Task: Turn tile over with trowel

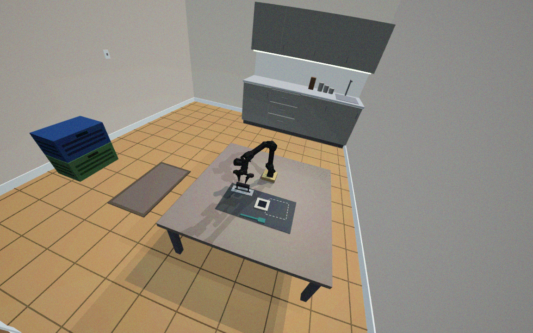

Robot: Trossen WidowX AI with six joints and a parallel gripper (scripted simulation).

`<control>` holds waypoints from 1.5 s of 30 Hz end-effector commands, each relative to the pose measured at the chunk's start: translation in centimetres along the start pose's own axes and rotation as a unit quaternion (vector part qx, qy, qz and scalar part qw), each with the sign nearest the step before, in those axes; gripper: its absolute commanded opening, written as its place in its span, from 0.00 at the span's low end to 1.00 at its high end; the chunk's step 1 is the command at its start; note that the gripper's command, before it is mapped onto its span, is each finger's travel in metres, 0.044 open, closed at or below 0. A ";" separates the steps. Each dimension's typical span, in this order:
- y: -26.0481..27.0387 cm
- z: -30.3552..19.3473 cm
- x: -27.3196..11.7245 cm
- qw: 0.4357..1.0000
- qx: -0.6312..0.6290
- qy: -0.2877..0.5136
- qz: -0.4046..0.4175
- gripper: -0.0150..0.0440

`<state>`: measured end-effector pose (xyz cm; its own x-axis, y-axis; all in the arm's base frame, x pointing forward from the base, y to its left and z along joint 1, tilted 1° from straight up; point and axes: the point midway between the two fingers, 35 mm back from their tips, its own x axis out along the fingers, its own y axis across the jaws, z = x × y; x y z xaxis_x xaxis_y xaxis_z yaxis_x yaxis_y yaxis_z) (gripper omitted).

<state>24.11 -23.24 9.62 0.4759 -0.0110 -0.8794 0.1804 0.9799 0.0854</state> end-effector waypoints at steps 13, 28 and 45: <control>0.9 -1.1 0.2 0.964 0.255 -0.070 0.039 0.76; 1.8 -2.2 0.1 0.869 0.471 -0.116 0.101 0.76; 2.6 -2.8 0.1 0.784 0.588 -0.130 0.149 0.76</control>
<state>22.12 -20.28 8.60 0.7771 -0.0113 -0.6292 0.6269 0.1026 0.7723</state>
